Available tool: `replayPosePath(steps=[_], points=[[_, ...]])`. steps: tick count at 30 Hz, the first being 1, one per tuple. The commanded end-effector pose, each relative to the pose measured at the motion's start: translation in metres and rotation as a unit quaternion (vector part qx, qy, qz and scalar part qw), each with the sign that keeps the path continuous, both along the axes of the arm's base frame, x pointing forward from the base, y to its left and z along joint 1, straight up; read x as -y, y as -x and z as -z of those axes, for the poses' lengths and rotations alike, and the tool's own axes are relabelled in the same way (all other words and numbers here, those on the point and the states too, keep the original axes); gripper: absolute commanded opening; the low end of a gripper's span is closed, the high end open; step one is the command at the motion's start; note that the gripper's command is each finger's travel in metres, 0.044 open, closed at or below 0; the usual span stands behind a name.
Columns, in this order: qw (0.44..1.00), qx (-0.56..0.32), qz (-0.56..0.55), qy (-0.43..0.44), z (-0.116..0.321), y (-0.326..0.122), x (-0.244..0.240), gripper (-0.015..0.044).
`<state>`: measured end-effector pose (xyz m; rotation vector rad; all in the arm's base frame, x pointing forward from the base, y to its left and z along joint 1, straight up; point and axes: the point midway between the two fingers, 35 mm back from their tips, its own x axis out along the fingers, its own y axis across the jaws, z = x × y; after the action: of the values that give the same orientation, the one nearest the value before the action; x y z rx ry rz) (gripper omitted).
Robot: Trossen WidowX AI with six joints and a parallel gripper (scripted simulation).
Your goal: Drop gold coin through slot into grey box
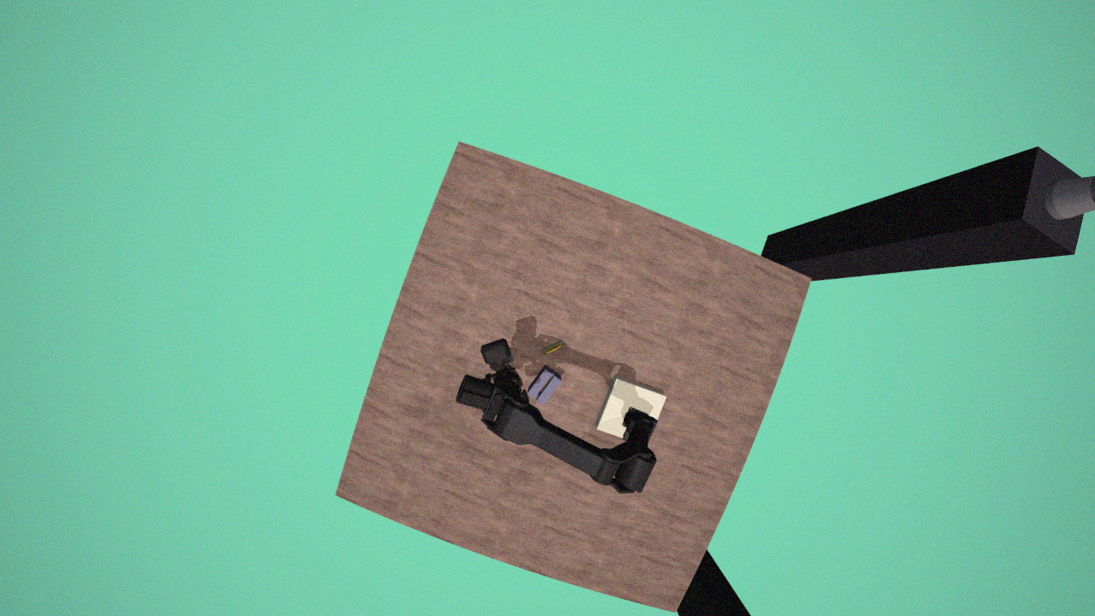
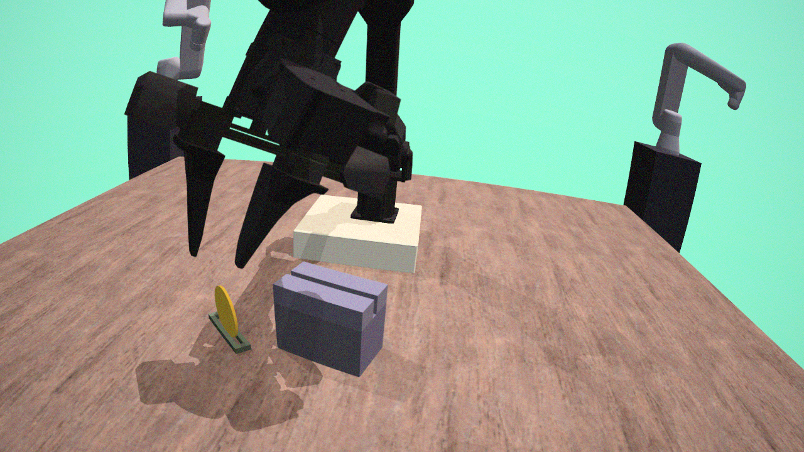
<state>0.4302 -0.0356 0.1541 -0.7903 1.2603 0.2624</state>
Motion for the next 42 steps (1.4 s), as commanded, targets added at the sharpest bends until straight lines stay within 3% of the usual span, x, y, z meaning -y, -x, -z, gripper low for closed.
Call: replayPosePath(steps=[1,7,42], points=[[0.995,-0.087,-0.039,-0.034,0.018,0.046,0.04,0.0161],[0.979,-0.157,-0.08,-0.102,0.031,0.111,0.074,0.0161],[0.979,-0.157,-0.08,-0.102,0.096,0.105,0.073,0.0161]])
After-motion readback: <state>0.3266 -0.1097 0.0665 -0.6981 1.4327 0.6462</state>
